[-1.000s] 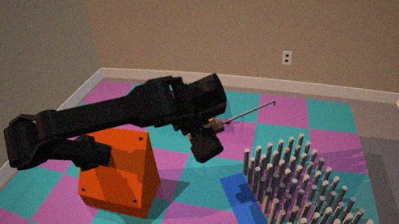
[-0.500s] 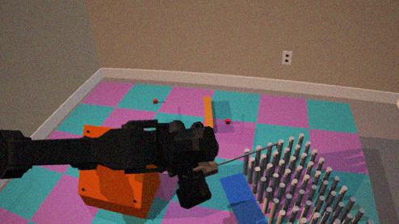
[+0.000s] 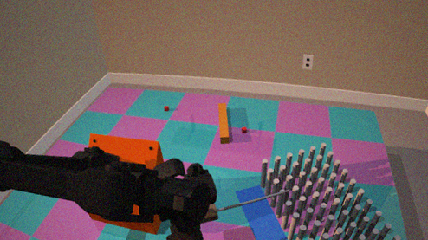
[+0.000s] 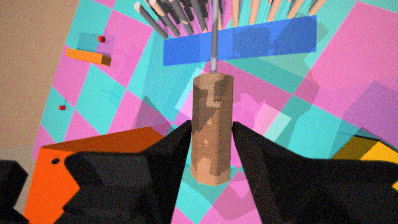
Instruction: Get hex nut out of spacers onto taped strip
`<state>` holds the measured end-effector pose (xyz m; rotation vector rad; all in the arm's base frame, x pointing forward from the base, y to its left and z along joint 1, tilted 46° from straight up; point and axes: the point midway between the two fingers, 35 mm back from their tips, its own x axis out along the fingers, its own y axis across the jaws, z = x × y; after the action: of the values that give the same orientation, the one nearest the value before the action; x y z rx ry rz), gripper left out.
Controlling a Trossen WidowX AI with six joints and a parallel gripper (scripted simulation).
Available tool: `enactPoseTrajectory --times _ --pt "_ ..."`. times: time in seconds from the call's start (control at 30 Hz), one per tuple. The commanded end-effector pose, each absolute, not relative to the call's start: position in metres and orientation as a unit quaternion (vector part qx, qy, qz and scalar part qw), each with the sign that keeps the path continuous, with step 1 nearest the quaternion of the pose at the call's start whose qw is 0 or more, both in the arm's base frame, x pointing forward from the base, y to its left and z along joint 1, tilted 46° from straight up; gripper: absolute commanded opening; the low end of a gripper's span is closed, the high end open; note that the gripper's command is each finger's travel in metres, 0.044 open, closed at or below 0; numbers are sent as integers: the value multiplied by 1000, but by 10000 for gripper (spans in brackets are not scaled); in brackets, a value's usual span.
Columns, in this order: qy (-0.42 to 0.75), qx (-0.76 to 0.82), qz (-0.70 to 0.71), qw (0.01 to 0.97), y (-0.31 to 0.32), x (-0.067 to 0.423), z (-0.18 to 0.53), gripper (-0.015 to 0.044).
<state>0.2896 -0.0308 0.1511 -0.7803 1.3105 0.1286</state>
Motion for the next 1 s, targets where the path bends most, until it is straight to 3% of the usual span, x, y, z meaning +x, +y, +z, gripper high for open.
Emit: enactPoseTrajectory --times 0.0,0.77,0.97 --pt "594 -353 61 721 -38 292 143 0" --pt "592 -357 60 720 -140 298 47 0" --pt "592 -357 59 720 -142 298 45 0"
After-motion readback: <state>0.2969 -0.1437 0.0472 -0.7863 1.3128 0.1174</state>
